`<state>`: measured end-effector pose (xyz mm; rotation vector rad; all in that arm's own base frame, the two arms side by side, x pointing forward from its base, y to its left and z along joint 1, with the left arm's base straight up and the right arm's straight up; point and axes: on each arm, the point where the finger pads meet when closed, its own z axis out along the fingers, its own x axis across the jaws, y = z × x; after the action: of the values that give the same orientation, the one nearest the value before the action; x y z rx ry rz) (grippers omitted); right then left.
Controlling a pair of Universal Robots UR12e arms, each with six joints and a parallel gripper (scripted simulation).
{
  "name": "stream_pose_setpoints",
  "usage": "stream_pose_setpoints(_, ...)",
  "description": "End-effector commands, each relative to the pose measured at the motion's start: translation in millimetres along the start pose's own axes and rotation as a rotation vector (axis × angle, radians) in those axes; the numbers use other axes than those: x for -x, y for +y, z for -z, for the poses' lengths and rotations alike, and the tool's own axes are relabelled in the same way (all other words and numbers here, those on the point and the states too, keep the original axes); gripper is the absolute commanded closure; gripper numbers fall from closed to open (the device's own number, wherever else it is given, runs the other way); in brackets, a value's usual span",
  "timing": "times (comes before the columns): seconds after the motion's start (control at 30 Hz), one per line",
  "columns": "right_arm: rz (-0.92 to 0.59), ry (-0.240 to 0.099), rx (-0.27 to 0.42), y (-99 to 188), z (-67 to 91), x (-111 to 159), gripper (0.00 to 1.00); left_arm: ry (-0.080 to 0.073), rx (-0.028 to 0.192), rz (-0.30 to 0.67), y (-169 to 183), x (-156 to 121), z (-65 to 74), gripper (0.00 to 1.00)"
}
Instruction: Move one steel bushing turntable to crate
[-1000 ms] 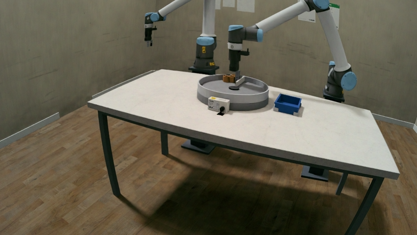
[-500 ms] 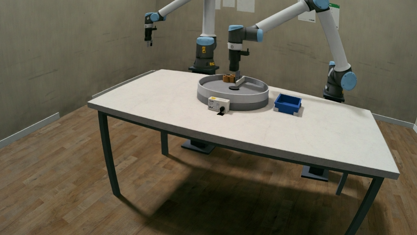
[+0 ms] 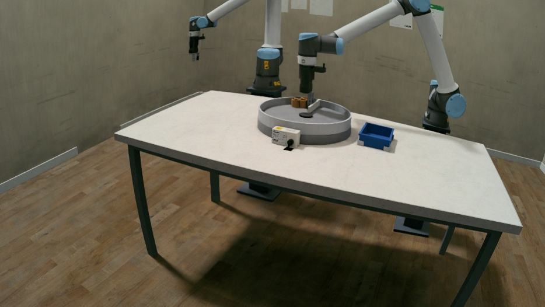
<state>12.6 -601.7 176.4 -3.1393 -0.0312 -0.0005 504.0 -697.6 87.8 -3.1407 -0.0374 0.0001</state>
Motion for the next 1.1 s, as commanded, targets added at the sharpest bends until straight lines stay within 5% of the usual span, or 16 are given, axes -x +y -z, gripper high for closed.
stream_pose_setpoints(0.0,0.000,0.000,0.002,2,0.6,1,0.00,0.001,0.003,0.000,0,-1,2.5,1.00)
stream_pose_setpoints(0.7,0.000,0.000,0.002,2,0.6,1,0.00,0.002,0.007,0.000,2,-2,69.9,1.00)
stream_pose_setpoints(1.07,0.000,0.000,0.002,2,0.6,1,0.00,0.001,0.002,0.000,0,-1,69.9,1.00)
